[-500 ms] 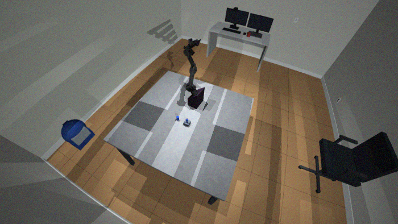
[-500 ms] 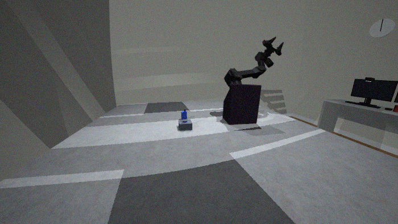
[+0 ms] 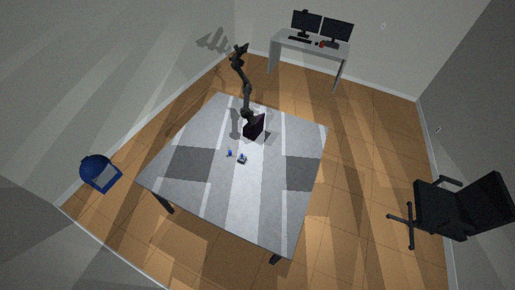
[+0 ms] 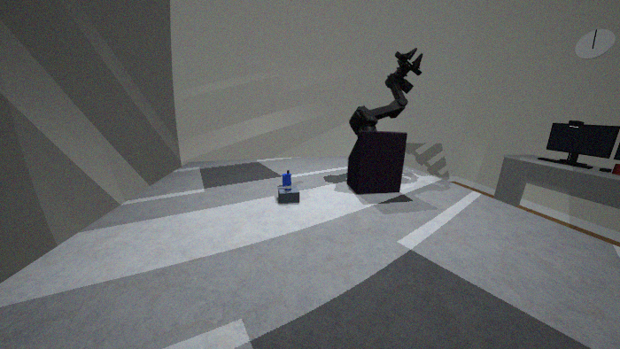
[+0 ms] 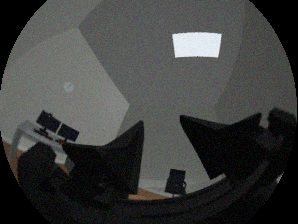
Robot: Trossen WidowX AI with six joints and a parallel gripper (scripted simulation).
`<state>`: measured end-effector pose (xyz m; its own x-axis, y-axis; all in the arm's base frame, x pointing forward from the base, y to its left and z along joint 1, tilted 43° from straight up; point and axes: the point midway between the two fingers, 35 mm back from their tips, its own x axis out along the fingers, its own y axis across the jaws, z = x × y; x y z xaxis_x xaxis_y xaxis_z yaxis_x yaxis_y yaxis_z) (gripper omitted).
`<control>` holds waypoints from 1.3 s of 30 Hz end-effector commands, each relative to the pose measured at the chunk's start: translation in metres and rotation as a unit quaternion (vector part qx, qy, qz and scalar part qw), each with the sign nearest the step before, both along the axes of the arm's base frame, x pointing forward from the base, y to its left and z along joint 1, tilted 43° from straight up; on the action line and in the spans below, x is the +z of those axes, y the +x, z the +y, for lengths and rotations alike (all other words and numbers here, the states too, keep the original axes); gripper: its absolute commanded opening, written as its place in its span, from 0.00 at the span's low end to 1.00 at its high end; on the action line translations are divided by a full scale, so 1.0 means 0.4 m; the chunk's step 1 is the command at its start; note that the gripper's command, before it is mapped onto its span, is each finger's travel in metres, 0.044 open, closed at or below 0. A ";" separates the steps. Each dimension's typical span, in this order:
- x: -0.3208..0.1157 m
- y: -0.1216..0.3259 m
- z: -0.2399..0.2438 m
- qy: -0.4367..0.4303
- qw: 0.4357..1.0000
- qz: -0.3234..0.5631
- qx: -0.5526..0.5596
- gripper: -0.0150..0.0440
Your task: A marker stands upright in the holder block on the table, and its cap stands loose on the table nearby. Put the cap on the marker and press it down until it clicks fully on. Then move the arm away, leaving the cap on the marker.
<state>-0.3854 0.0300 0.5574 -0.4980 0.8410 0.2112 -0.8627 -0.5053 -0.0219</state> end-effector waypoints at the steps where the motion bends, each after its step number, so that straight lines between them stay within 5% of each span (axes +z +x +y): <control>1: 0.085 0.076 0.011 0.024 0.998 0.049 0.018 0.66; 8: 0.221 0.243 0.031 0.091 0.989 0.111 0.029 0.66; 21: 0.396 0.750 0.127 0.186 0.933 0.304 -0.043 0.66; 30: 0.373 1.132 0.196 0.226 0.867 0.416 -0.157 0.66; 39: 0.229 1.491 0.244 0.226 0.781 0.491 -0.314 0.66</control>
<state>0.1624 0.1213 0.6758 0.4572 0.6052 0.6517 -0.7089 -0.1946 0.6780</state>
